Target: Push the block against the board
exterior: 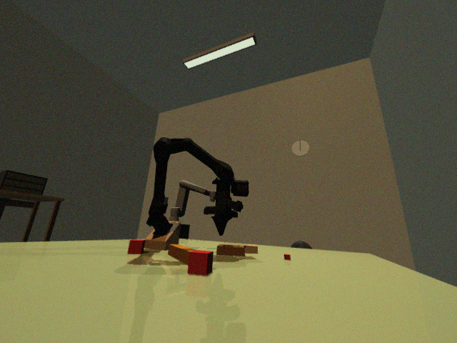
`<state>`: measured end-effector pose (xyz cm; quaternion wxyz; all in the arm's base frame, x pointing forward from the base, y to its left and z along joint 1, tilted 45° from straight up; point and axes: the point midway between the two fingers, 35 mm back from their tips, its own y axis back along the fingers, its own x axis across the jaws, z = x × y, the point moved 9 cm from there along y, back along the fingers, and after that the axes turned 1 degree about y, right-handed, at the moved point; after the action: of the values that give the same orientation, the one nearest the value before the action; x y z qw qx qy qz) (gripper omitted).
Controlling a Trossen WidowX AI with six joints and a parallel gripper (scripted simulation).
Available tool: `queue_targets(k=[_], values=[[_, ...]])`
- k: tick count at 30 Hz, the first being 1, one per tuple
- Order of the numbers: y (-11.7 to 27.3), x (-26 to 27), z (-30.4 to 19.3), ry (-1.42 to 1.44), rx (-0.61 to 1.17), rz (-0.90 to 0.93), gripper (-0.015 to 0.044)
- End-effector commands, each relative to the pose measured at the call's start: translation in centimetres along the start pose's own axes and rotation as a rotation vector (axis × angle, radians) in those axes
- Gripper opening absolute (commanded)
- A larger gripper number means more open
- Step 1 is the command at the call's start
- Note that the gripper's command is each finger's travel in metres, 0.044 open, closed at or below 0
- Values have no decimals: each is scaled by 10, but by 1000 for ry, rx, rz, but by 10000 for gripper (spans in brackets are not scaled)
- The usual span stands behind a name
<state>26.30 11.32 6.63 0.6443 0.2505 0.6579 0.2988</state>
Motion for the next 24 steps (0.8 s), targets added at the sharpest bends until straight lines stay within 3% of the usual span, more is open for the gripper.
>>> queue_targets(k=[1,17,22,24], values=[[-1,3,-10,120,3,2,0],[-4,15,-44,564,10,-3,0],[-56,15,-48,611,12,-6,0],[-59,15,-48,614,12,-7,0]])
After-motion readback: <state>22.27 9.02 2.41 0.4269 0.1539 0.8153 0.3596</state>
